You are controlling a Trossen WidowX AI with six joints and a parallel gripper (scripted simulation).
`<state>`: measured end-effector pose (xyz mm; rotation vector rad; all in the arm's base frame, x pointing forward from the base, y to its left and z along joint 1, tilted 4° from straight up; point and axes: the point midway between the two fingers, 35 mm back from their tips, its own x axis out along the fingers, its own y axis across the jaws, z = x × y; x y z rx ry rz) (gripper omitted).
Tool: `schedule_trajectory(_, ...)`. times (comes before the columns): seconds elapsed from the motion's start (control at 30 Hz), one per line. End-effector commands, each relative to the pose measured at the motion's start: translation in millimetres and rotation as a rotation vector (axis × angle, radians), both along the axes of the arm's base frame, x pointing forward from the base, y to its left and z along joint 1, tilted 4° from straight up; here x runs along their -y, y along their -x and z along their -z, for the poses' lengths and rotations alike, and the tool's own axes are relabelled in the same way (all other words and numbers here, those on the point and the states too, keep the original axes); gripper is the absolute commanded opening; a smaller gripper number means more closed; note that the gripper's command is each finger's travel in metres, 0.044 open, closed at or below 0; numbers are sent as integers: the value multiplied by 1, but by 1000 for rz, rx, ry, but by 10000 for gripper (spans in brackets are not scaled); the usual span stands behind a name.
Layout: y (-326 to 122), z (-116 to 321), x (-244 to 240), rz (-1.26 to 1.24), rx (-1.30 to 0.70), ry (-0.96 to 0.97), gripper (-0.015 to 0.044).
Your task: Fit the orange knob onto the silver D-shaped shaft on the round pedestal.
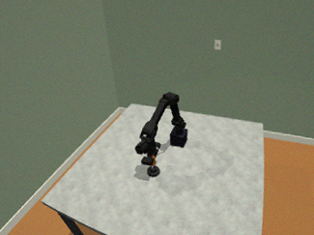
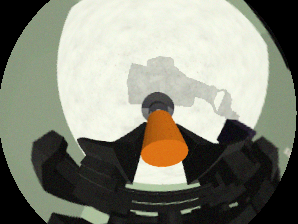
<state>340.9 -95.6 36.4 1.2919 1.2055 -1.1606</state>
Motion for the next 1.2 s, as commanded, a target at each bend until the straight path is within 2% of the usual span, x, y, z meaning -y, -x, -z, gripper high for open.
schedule_trajectory(0.0, -1, -1, -1, 105, -3, -10, 0)
schedule_trajectory(0.57, -1, -1, -1, 587, -33, -35, 0)
schedule_trajectory(1.0, -2, 25, -2, 593, -34, -35, 0)
schedule_trajectory(1.17, -3, 21, -2, 588, -33, -35, 0)
